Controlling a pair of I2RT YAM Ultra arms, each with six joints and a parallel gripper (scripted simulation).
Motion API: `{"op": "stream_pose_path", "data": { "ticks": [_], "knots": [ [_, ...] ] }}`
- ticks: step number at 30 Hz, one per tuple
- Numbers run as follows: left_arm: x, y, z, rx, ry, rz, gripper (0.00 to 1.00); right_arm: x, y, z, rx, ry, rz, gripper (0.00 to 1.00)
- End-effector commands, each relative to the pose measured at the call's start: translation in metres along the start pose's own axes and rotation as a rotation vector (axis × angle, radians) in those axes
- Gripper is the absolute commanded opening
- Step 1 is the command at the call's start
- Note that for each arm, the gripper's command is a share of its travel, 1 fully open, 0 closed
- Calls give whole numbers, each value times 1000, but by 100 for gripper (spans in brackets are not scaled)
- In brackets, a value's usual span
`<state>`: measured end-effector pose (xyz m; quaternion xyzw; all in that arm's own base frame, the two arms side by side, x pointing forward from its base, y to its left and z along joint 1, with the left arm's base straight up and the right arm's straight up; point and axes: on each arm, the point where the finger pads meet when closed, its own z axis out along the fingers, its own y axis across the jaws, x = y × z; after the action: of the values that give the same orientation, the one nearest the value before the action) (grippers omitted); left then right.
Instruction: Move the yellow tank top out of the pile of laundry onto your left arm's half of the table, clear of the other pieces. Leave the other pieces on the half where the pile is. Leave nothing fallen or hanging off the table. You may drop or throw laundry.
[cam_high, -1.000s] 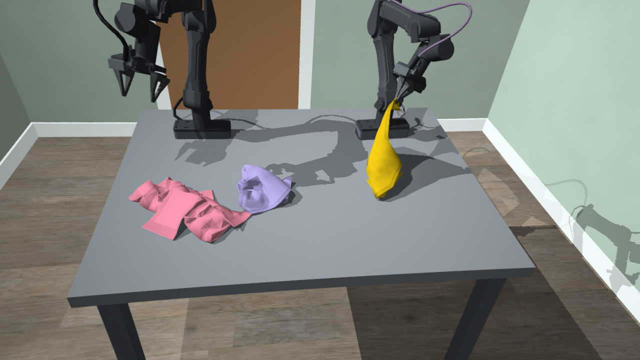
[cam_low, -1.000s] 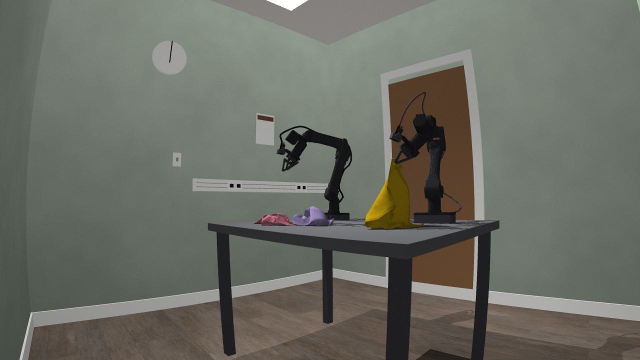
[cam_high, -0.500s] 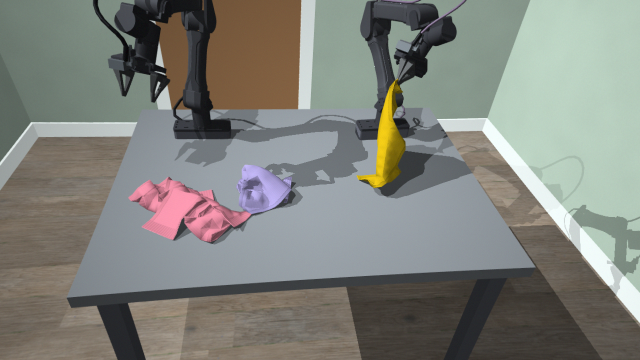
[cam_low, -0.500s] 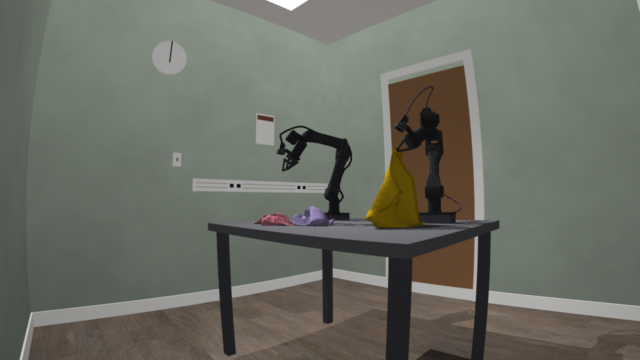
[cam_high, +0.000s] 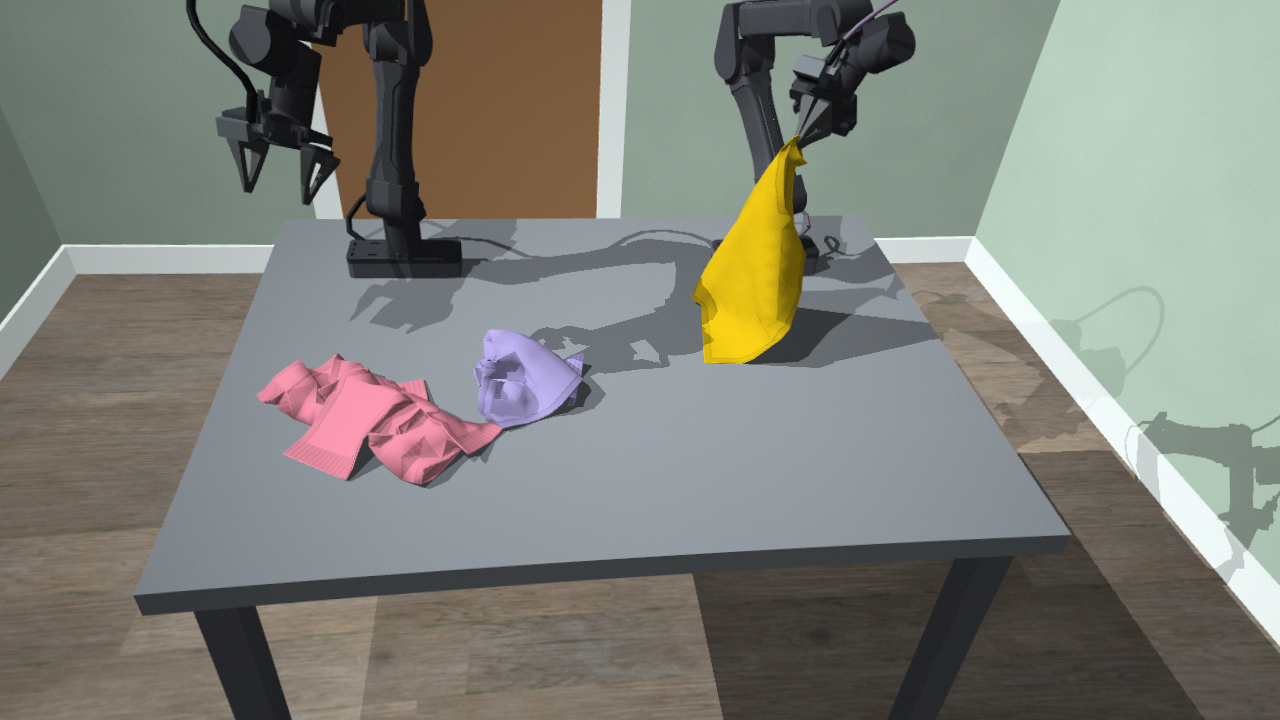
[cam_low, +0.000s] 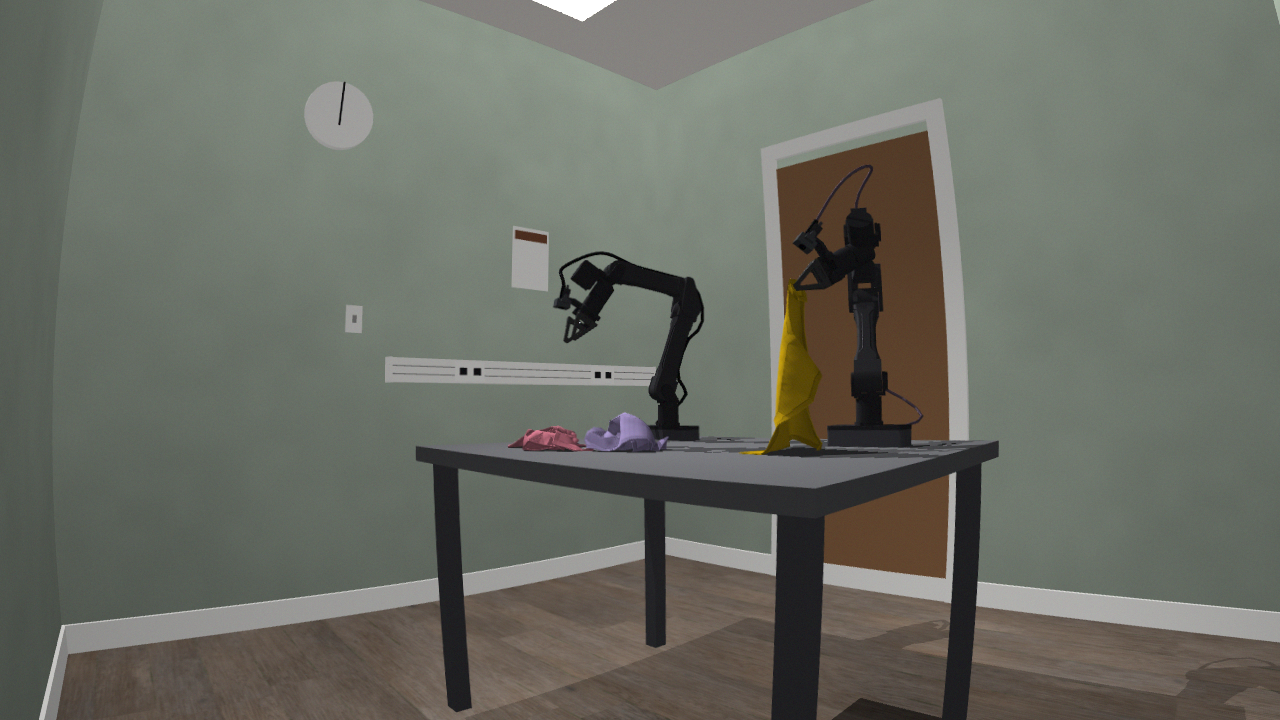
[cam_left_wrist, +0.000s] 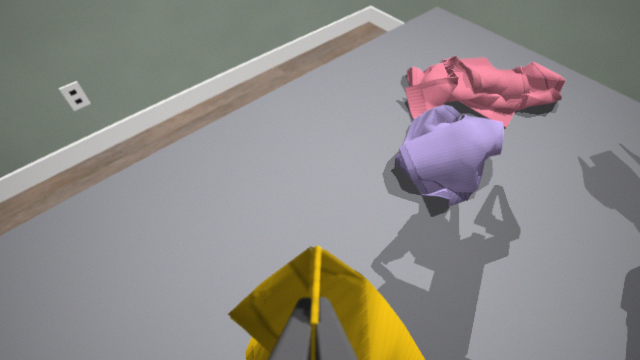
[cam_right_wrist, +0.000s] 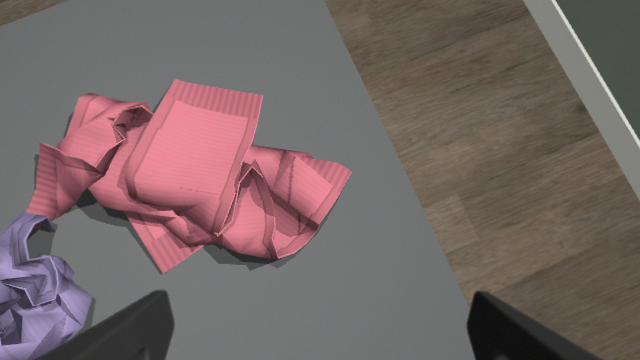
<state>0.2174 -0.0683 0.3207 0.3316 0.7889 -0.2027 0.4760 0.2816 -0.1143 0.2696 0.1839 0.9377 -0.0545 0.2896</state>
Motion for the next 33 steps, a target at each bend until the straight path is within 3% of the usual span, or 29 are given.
{"op": "stream_pose_path", "data": {
  "ticks": [1, 19, 25, 33],
  "knots": [
    [-12, 4, -3, -11, 15, 21, 0, -8, -2, -12, 8, -39, 2, 92],
    [-27, 61, 26, -14, 227, 21, 0, -8, -2, -12, 8, -39, 2, 92],
    [-37, 57, 25, 2, 193, 44, 0, -8, -2, -12, 8, -39, 2, 92],
    [-41, 82, 38, -5, 189, 57, 0, -8, -2, -12, 8, -39, 2, 92]
  ]
}}
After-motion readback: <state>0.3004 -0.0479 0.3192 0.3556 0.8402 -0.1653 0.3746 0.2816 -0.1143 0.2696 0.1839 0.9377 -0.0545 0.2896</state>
